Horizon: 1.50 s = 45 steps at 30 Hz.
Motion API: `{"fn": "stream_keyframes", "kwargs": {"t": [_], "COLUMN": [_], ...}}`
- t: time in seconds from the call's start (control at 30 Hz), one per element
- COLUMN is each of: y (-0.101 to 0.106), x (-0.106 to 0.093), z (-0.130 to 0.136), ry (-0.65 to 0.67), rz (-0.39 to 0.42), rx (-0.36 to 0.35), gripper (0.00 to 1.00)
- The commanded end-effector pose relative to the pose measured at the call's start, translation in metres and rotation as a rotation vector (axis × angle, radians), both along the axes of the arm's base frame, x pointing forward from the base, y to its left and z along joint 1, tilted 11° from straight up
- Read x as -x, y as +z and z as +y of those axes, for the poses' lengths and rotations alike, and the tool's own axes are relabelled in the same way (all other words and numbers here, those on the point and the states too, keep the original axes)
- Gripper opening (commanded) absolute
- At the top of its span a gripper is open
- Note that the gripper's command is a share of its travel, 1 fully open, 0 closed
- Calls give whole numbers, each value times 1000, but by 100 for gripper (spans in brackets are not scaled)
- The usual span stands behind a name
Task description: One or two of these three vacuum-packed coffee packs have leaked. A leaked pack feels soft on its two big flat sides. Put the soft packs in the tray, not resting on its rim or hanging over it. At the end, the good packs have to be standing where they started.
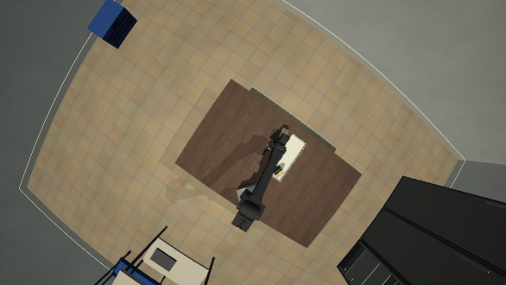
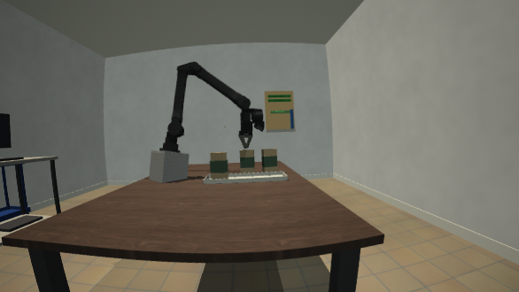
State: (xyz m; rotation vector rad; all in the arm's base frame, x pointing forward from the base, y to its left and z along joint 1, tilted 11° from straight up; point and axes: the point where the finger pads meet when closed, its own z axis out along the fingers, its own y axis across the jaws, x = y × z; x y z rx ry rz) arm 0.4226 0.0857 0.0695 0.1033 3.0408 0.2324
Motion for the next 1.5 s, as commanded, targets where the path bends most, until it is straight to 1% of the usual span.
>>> {"fn": "stream_keyframes", "kwargs": {"t": [0.0,0.57,0.67,0.8,1.47], "y": [26,26,33,23,23], "x": [-21,-21,-29,-30,-30], "z": [3,3,5,6,6], "ry": [-11,-11,-11,-9,-9], "rz": [-82,-83,-99,-76,-76], "rx": [-11,-11,-14,-11,-10], "gripper": [77,77,77,77,77]}}
